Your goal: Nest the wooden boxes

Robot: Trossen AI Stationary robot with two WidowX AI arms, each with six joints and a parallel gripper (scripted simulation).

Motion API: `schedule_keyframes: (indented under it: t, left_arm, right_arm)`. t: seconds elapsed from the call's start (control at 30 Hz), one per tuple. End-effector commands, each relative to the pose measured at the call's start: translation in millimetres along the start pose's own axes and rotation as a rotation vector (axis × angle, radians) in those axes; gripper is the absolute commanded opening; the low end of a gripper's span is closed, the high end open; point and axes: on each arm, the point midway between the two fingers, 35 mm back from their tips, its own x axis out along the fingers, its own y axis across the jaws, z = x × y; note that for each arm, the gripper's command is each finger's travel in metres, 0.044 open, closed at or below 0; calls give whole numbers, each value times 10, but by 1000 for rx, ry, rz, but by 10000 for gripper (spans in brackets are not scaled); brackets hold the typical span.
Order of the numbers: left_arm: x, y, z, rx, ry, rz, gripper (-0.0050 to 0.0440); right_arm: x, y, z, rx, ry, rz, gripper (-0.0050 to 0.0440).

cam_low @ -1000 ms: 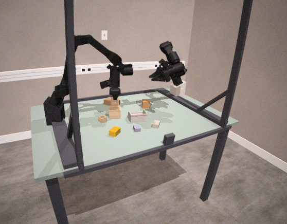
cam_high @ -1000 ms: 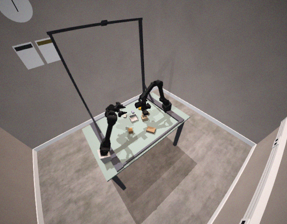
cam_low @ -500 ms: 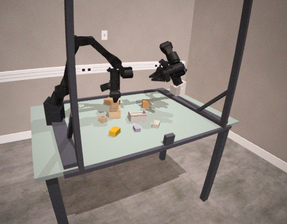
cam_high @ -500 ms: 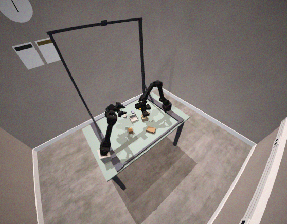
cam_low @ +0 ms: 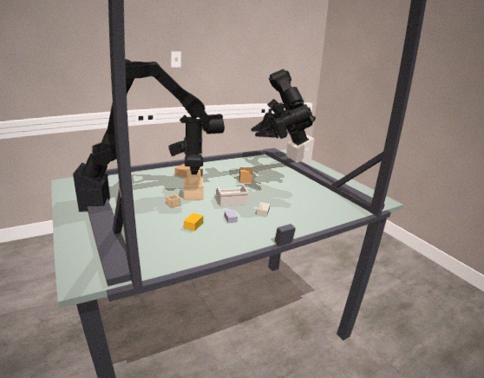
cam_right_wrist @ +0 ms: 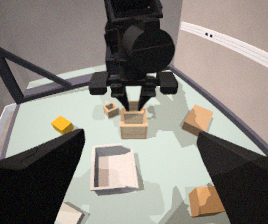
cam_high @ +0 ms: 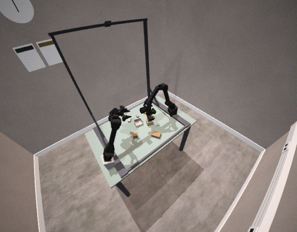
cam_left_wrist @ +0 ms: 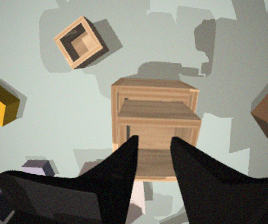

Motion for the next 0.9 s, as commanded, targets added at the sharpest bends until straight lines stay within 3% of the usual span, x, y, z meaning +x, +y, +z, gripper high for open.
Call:
schedule_keyframes:
  t: [0.0,0.87]
  left_arm:
    - [24,6,8,-1,-2,0,191]
    - [299,5,7,-2,-3,0,191]
  right_arm:
    - [2,5,74,22,-3,-1,400]
    - [2,5,74,22,-3,-1,400]
